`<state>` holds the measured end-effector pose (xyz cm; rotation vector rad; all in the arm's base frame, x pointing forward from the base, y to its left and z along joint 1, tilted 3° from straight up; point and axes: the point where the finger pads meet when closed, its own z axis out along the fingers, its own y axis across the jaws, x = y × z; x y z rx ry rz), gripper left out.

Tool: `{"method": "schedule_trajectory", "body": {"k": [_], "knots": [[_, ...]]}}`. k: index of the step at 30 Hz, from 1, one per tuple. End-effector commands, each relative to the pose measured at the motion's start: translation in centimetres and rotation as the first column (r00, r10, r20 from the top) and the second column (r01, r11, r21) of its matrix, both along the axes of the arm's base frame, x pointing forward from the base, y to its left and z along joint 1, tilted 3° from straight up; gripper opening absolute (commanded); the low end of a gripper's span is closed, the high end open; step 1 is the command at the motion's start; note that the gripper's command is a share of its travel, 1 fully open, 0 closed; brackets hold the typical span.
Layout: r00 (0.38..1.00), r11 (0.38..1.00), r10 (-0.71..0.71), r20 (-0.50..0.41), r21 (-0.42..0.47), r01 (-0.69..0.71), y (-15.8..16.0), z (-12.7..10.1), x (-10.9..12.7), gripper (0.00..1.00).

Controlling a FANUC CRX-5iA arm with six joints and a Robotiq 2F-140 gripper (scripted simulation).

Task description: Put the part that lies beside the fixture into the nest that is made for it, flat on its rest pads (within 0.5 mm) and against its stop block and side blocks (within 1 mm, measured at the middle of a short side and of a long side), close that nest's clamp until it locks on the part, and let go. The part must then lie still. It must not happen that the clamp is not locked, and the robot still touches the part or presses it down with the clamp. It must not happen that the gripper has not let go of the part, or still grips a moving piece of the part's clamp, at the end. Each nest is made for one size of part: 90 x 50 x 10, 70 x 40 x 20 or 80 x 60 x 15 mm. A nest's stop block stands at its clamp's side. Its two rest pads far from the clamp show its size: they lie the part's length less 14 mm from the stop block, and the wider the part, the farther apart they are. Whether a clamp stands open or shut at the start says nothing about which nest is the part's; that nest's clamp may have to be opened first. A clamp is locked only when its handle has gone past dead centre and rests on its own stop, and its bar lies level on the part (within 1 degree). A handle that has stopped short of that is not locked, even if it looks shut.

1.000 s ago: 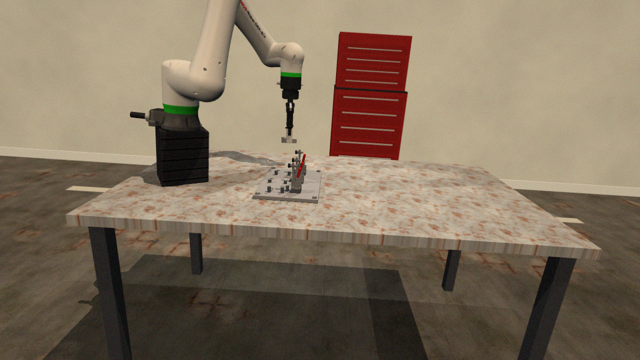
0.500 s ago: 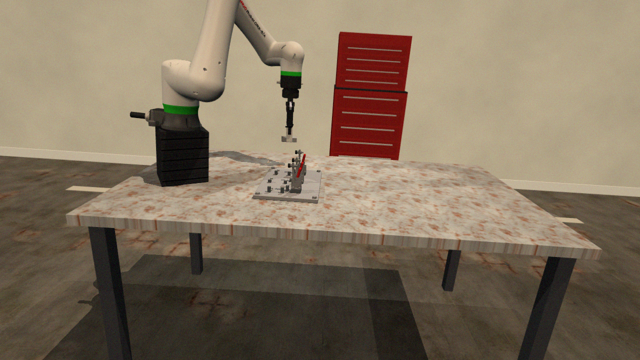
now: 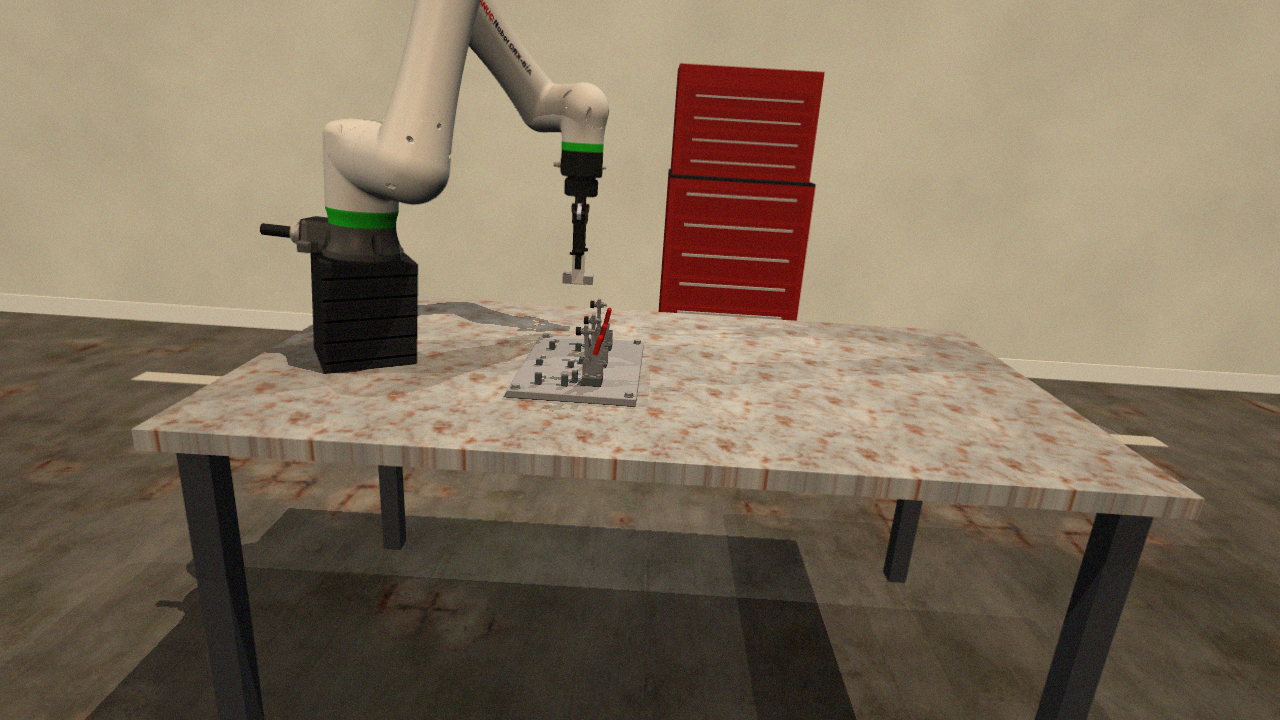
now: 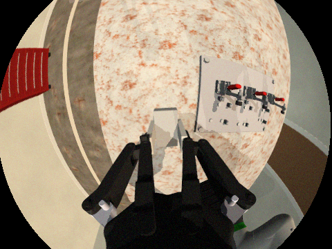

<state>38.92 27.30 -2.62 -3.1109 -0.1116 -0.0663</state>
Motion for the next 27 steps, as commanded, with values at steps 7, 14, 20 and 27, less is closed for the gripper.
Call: {"method": "schedule_trajectory", "body": {"k": [7,14,20,27], "knots": [[0.998,0.998,-0.07,0.001,0.001,0.07,0.01,0.01,0.01,0.0],[0.998,0.998,-0.07,0.001,0.001,0.07,0.01,-0.09,0.01,0.0],[0.998,0.998,-0.07,0.001,0.001,0.07,0.02,-0.24,0.01,0.0],[0.998,0.998,-0.07,0.001,0.001,0.07,0.03,-0.68,-0.01,0.0]]}}
